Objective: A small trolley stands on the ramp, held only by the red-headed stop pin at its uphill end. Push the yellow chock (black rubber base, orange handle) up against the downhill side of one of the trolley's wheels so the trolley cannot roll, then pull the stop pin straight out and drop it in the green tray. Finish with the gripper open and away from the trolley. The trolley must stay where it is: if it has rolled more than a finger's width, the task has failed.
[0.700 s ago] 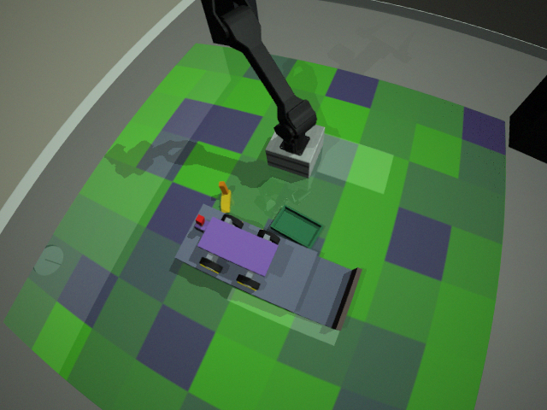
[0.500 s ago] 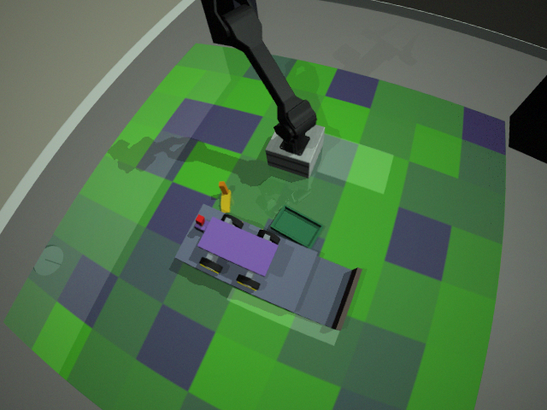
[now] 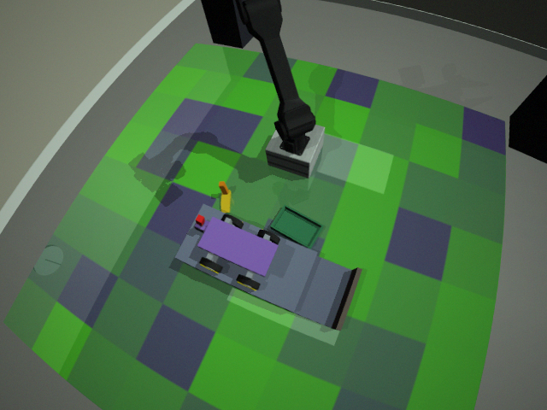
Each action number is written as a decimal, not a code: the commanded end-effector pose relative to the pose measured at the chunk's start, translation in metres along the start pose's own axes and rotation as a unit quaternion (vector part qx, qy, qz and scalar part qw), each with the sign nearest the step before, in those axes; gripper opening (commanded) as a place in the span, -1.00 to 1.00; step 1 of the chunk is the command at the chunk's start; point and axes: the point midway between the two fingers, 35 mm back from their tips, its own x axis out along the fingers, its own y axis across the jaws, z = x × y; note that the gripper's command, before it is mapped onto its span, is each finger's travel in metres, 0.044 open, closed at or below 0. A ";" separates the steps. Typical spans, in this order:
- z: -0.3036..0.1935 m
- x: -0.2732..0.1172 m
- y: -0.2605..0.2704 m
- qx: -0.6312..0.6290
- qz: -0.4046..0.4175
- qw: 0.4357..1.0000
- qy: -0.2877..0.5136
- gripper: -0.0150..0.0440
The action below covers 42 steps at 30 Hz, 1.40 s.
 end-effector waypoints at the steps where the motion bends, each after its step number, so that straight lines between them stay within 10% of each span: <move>1: -0.030 0.011 0.063 -0.022 0.087 0.994 0.057 0.15; 15: -0.141 -0.059 0.253 -0.080 0.381 0.892 0.230 0.15; 42: -0.168 -0.410 0.396 0.030 0.774 0.521 0.360 0.15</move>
